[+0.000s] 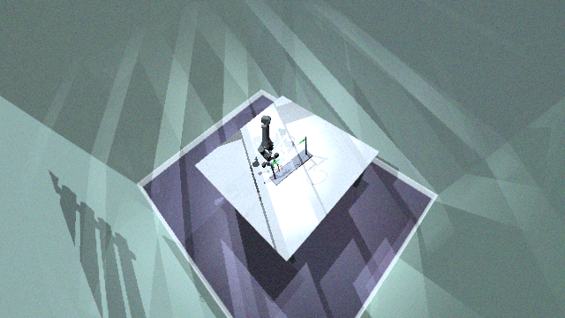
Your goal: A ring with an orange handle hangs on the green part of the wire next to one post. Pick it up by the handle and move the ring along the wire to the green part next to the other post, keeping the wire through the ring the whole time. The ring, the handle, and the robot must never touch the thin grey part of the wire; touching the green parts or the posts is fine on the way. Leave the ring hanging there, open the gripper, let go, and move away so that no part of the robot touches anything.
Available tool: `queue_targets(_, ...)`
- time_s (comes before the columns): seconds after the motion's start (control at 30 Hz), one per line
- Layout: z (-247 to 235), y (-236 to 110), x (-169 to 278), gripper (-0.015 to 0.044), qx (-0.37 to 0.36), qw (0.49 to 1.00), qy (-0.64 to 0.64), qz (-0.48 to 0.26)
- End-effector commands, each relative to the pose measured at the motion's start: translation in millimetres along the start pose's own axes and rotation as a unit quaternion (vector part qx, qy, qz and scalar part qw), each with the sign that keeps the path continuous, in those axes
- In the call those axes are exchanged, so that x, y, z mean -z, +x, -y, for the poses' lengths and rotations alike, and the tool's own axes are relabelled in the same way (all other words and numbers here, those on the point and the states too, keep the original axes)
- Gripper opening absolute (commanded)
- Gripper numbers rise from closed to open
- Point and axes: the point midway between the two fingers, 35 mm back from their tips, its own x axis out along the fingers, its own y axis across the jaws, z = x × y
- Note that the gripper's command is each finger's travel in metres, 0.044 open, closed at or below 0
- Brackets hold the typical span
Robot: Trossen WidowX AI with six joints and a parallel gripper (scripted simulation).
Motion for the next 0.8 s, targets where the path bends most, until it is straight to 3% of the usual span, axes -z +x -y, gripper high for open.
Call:
queue_targets(0.0,1.9,5.5,-2.6,0.016,0.001,1.0,0.0,0.001)
queue_targets(0.77,4.4,39.3,-4.4,0.016,0.001,1.0,-0.001,0.002)
